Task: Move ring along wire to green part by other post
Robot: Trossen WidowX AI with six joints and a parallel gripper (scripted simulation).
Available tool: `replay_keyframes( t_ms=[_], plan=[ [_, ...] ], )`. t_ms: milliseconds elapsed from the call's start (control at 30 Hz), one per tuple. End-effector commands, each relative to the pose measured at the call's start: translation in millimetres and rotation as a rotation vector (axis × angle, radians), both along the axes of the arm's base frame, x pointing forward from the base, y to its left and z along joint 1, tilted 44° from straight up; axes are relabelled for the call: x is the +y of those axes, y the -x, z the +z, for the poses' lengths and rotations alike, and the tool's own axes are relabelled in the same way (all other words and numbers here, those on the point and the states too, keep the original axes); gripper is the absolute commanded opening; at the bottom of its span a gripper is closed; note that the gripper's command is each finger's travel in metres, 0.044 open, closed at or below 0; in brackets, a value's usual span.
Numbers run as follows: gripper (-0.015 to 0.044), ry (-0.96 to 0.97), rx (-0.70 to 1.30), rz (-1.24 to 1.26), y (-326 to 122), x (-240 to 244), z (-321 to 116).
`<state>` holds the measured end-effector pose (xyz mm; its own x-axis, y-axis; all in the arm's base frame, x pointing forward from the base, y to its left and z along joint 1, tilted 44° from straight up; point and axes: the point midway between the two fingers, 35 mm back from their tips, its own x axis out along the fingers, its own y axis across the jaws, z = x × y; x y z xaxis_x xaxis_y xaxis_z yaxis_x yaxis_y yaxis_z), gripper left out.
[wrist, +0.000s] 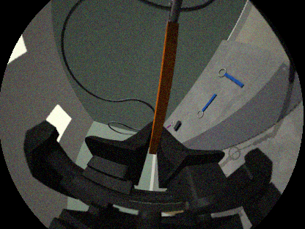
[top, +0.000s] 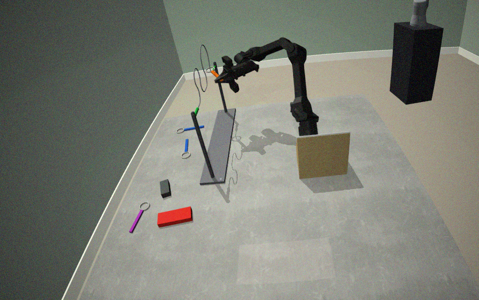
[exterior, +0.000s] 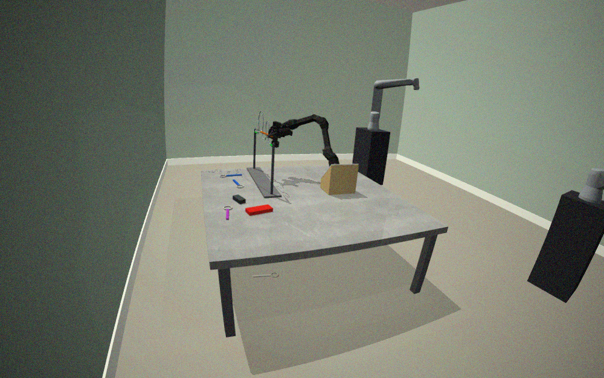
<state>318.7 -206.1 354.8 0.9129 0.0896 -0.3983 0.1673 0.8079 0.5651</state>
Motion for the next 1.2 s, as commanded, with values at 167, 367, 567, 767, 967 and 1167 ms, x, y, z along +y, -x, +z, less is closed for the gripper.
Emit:
replay_keyframes(
  t_ms=[167,367,567,767,967,1167],
  plan=[
    [-0.015,-0.133,-0.032,0.008,-2.9,18.6,14.9],
    [-0.015,-0.207,-0.045,0.008,-4.3,26.5,23.0],
    [-0.015,-0.279,-0.058,0.007,-5.6,33.7,31.6],
    [-0.015,-0.349,-0.071,0.007,-6.7,40.3,40.8],
    [-0.015,-0.413,-0.081,0.006,-7.7,45.7,49.9],
    [-0.015,-0.468,-0.09,0.006,-8.4,50.3,58.8]
  ],
)
